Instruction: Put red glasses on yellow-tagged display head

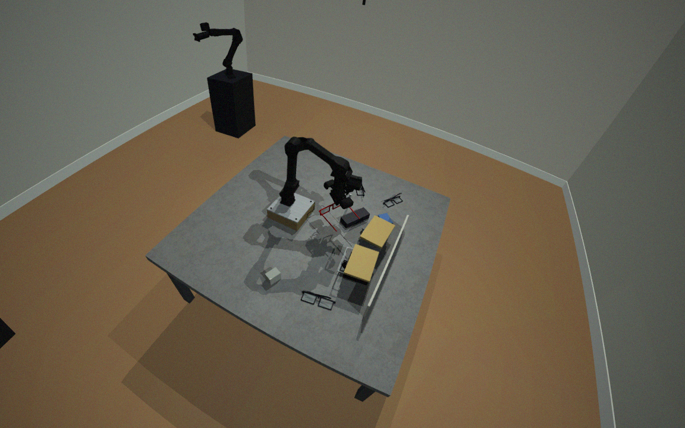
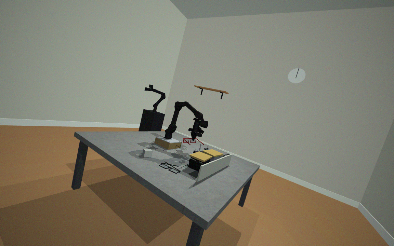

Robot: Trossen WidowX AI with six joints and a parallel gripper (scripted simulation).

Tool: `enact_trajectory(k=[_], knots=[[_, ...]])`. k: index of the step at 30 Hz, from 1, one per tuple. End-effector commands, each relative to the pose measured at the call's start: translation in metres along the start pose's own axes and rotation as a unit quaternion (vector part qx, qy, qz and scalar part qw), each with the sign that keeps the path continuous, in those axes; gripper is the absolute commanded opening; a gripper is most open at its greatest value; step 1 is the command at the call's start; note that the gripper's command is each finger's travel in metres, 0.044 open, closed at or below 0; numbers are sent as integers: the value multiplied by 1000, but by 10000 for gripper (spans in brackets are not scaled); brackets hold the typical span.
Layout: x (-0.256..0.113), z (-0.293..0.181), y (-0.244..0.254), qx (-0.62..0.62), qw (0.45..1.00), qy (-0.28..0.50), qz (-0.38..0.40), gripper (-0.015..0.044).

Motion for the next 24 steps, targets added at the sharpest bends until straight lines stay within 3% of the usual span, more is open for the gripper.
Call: enact_trajectory(k=[1, 7, 15, 24], knots=[[4, 12, 1, -82, 997, 13, -3, 0], [8, 31, 6, -208, 978, 27, -7, 0], [16, 39, 11, -213, 974, 78, -24, 0], [23, 39, 10, -212, 975, 68, -16, 0]])
Point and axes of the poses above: the point midway between the two fingers, 35 mm back from their tips, its own x axis out along the fingers, its own y axis across the jaws, z = x × y, the point moved 10 cm from there along -x, back along the fingers, and after that the axes turned 14 degrees about -x, right-handed, at the moved point
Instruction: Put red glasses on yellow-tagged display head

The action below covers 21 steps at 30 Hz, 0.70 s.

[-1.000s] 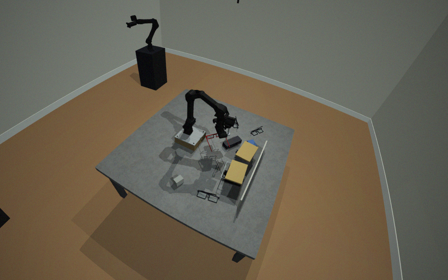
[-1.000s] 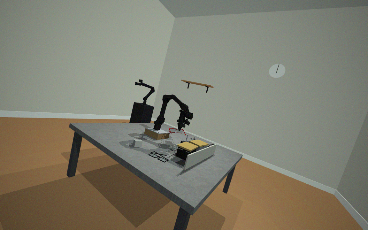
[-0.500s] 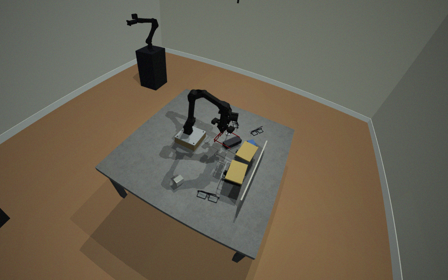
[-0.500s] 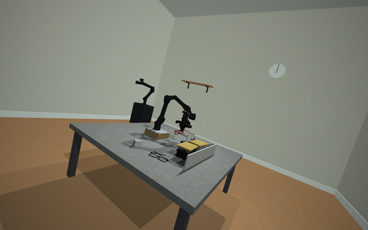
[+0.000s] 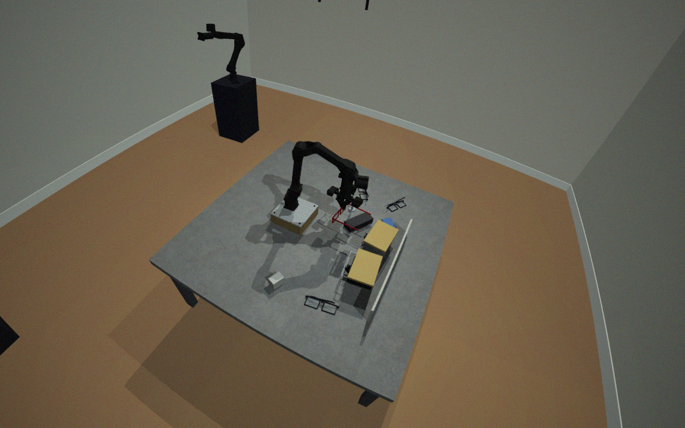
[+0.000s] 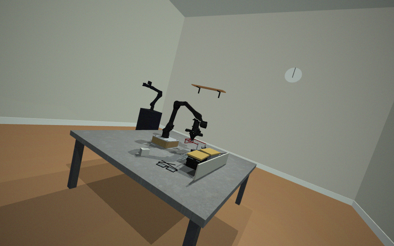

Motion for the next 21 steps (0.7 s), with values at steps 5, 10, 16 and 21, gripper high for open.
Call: enact_trajectory(k=[5, 10, 16, 21], knots=[[9, -1, -1, 2, 1000, -12, 7, 0], [13, -1, -1, 2, 1000, -12, 7, 0], [19, -1, -1, 2, 1000, -12, 7, 0], [23, -1, -1, 2, 1000, -12, 7, 0]])
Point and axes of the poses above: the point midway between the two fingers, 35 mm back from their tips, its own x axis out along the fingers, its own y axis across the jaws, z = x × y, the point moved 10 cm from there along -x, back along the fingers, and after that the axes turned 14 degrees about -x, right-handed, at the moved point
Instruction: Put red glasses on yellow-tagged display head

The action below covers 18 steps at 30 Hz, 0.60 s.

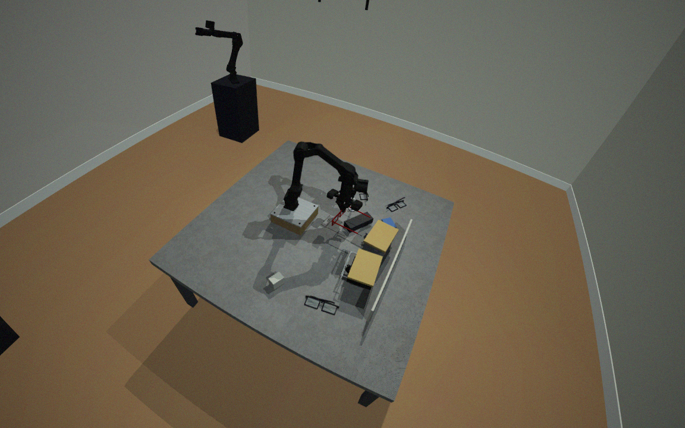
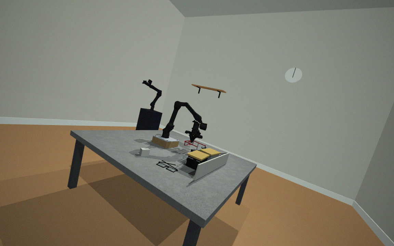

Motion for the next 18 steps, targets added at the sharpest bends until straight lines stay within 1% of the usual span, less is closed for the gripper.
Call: enact_trajectory(k=[1, 18], knots=[[5, 0, 1, -3, 1000, -2, 5, 0], [20, 1, 1, -3, 1000, -2, 5, 0]])
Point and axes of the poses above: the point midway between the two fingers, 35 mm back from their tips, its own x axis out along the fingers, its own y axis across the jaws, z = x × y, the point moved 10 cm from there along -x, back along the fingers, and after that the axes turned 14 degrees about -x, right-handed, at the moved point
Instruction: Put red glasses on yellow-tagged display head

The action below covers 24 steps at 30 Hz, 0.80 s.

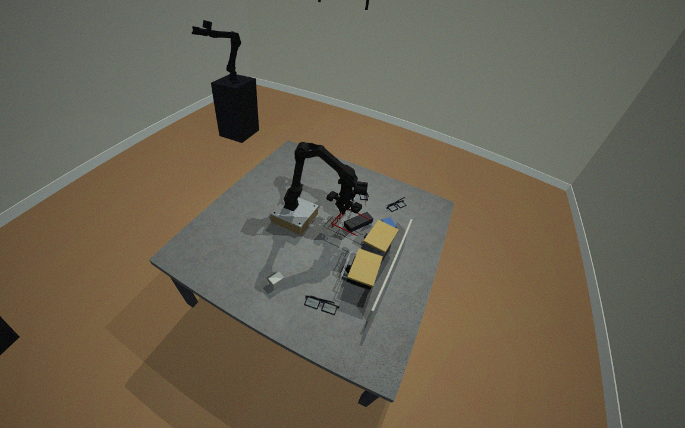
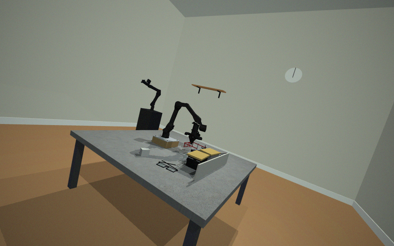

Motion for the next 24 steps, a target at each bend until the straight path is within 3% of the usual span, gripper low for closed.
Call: enact_trajectory(k=[1, 24], knots=[[5, 1, 1, -3, 1000, -2, 5, 0], [9, -3, -15, -3, 1000, 0, -1, 0]])
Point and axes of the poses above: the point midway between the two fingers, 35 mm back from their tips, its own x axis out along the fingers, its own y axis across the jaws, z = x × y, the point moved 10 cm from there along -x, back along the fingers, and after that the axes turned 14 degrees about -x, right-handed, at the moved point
